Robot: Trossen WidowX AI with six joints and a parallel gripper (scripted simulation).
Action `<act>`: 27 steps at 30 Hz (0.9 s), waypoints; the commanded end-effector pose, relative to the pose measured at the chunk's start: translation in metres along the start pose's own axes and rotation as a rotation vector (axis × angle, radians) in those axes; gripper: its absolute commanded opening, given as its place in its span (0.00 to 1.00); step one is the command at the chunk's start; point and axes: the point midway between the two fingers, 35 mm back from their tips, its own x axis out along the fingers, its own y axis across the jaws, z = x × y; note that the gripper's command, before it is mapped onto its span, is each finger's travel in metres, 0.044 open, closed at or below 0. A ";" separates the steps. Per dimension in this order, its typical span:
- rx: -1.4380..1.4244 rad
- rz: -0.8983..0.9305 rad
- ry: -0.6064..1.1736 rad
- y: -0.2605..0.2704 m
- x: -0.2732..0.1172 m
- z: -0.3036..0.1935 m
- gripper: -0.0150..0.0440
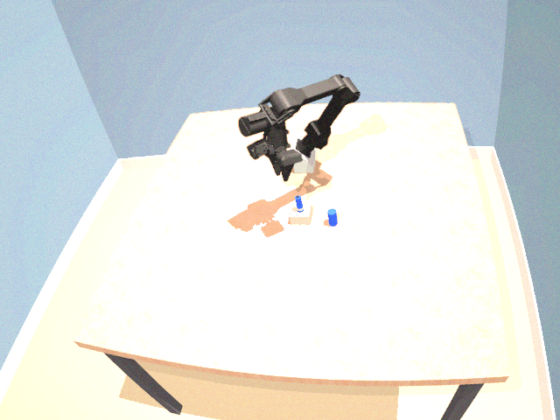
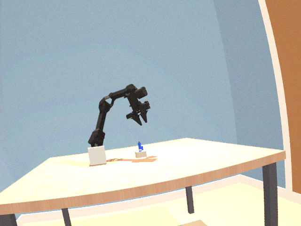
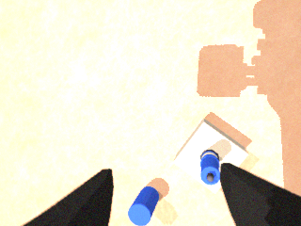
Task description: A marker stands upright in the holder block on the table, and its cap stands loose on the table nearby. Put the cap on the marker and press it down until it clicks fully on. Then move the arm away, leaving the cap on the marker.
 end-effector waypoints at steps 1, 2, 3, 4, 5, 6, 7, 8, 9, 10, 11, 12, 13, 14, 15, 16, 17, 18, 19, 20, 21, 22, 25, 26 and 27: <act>-0.018 -0.098 0.090 0.031 0.038 -0.051 0.67; -0.024 -0.120 0.109 0.037 0.046 -0.063 0.67; -0.030 -0.142 0.128 0.043 0.053 -0.076 0.67; -0.037 -0.164 0.146 0.048 0.061 -0.089 0.67; -0.044 -0.187 0.163 0.052 0.068 -0.103 0.67; -0.050 -0.207 0.178 0.056 0.074 -0.116 0.67; -0.054 -0.221 0.188 0.058 0.078 -0.124 0.67; -0.056 -0.227 0.192 0.058 0.080 -0.128 0.67; -0.056 -0.227 0.193 0.057 0.080 -0.127 0.67; -0.057 -0.228 0.193 0.054 0.080 -0.123 0.67; -0.057 -0.228 0.193 0.053 0.080 -0.122 0.67; -0.057 -0.228 0.193 0.053 0.080 -0.122 0.67; -0.057 -0.228 0.193 0.053 0.080 -0.122 0.67; -0.057 -0.228 0.193 0.052 0.082 -0.123 0.67; -0.057 -0.228 0.193 0.051 0.087 -0.124 0.67; -0.057 -0.228 0.193 0.049 0.097 -0.126 0.67; -0.057 -0.227 0.193 0.047 0.106 -0.128 0.67; -0.057 -0.227 0.194 0.045 0.111 -0.130 0.67; -0.057 -0.227 0.194 0.045 0.113 -0.131 0.67; -0.057 -0.227 0.194 0.045 0.113 -0.131 0.67; -0.057 -0.227 0.194 0.045 0.113 -0.131 0.67; -0.057 -0.227 0.194 0.044 0.114 -0.131 0.67; -0.057 -0.226 0.194 0.042 0.126 -0.133 0.67; -0.057 -0.226 0.194 0.041 0.127 -0.134 0.67; -0.057 -0.226 0.194 0.041 0.127 -0.134 0.67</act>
